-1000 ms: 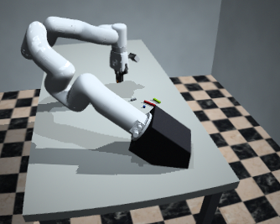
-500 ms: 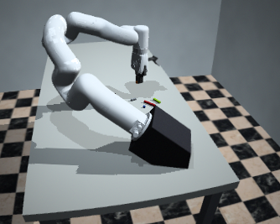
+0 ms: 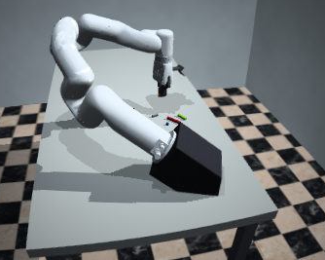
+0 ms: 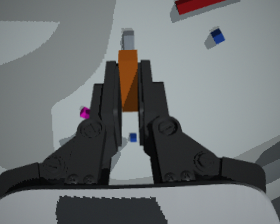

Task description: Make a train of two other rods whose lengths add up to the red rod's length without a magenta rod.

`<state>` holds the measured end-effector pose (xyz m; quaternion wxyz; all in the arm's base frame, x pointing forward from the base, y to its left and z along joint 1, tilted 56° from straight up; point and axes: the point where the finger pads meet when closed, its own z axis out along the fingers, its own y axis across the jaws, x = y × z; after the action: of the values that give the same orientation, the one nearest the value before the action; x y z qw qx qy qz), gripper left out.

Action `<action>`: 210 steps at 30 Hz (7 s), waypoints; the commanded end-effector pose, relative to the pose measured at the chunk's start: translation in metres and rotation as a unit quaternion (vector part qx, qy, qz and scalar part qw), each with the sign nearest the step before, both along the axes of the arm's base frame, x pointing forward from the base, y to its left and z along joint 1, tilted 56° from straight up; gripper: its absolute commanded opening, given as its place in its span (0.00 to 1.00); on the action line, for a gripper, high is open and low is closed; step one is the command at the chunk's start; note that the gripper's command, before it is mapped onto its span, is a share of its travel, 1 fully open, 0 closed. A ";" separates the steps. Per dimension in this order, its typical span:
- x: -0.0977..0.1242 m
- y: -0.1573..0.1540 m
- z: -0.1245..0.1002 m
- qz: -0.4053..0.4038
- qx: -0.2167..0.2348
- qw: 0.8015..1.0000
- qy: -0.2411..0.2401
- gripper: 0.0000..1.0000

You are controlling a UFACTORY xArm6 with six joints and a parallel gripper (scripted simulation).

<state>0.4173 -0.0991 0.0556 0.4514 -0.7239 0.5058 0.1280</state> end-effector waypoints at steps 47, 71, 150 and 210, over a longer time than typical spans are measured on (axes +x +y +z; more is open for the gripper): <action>0.024 0.066 -0.048 -0.001 -0.001 1.000 -0.001 0.04; 0.024 0.066 -0.048 -0.001 -0.001 1.000 -0.001 0.04; 0.028 0.075 -0.055 -0.001 -0.001 1.000 -0.001 0.24; 0.003 0.005 -0.004 -0.001 -0.001 1.000 -0.001 1.00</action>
<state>0.4196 -0.0928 0.0509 0.4514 -0.7238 0.5059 0.1282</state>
